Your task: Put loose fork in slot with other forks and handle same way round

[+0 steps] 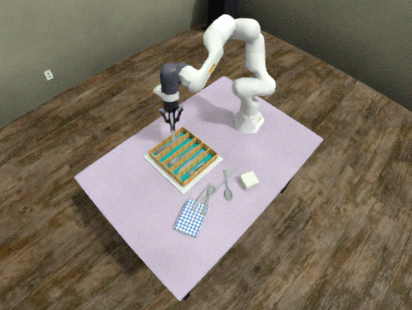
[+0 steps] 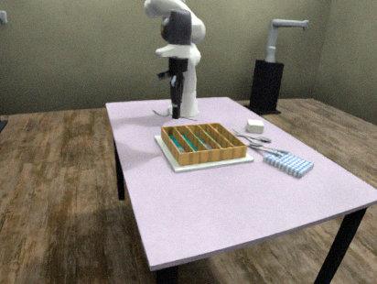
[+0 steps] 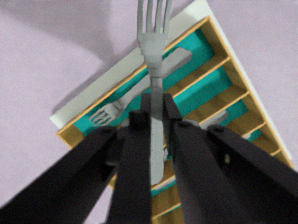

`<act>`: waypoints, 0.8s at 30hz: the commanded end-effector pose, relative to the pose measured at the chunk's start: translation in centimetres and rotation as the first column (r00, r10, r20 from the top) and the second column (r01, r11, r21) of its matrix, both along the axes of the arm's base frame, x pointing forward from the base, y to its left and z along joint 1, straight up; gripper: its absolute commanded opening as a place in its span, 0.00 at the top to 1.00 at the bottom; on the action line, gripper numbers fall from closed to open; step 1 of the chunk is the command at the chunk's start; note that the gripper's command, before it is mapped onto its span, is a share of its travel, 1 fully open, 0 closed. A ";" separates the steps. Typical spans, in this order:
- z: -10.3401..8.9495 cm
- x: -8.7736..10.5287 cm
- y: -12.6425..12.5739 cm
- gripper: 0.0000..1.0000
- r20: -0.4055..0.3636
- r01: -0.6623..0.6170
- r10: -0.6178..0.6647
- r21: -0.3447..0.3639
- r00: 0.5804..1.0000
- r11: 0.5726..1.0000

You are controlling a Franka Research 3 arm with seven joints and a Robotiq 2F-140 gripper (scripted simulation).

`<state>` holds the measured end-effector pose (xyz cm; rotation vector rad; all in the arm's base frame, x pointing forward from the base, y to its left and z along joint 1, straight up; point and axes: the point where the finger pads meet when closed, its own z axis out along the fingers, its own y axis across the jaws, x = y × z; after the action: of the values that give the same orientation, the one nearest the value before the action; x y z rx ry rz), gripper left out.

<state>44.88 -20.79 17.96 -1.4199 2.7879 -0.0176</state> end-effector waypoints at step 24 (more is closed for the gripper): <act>0.0 -0.3 -0.2 0.87 -0.017 -0.564 0.564 -0.001 0.826 0.826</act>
<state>45.02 -20.65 18.07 -2.0063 2.3978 -0.0194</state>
